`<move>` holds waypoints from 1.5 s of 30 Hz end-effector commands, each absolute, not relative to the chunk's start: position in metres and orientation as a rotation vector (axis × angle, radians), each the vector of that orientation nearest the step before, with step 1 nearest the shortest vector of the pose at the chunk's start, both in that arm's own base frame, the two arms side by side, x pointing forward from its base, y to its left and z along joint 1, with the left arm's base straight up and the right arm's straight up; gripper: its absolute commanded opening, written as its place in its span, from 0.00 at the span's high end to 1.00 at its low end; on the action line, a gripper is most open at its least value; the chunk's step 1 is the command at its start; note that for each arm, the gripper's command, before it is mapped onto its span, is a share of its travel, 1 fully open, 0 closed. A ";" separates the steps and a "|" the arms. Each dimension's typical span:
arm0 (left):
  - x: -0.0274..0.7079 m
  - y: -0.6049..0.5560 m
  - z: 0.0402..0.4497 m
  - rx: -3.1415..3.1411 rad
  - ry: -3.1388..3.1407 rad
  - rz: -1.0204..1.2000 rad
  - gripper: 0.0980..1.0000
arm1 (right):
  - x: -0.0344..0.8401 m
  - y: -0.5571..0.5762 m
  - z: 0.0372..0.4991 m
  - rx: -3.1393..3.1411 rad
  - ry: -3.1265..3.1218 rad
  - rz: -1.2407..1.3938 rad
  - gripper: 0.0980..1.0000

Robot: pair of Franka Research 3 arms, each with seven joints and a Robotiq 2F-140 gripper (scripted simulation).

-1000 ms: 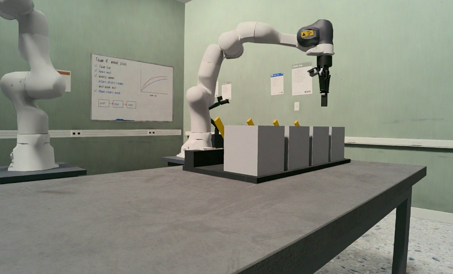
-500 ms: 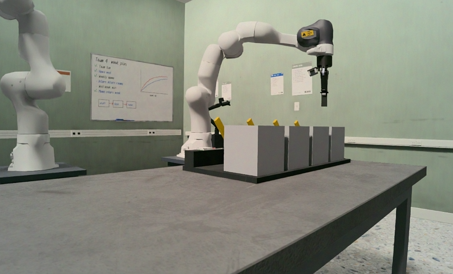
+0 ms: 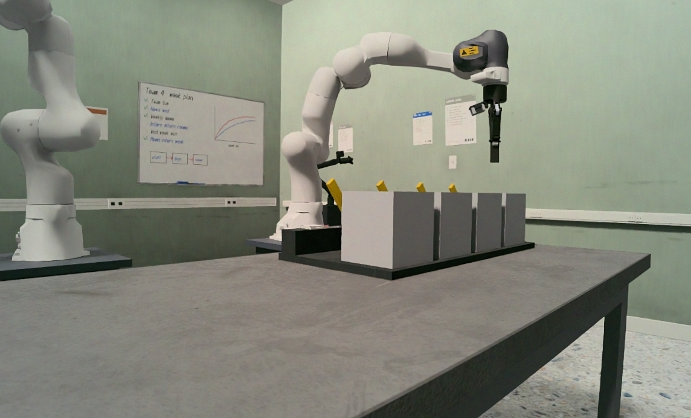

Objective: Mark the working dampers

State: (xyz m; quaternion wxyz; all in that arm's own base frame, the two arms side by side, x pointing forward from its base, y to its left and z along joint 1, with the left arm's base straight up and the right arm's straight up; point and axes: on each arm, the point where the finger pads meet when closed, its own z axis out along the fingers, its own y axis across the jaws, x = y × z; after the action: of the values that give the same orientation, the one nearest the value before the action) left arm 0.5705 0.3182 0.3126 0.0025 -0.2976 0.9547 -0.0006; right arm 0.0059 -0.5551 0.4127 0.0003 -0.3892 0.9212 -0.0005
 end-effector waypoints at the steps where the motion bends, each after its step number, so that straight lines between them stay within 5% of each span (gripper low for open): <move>1: 0.571 0.316 0.311 -1.138 2.929 -0.001 1.00 | 0.006 -0.554 0.413 -1.217 2.896 0.000 0.00; 45: 0.571 0.316 0.311 -2.096 2.340 0.000 1.00 | 0.006 -0.554 0.413 -1.217 2.896 0.000 0.00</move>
State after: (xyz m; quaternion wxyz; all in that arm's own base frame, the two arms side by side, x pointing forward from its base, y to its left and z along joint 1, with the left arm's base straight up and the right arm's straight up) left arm 0.5706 0.3186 0.3130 0.0022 -0.6090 0.7932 -0.0013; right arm 0.0059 -0.5551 0.4127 0.0003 -0.3892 0.9212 -0.0005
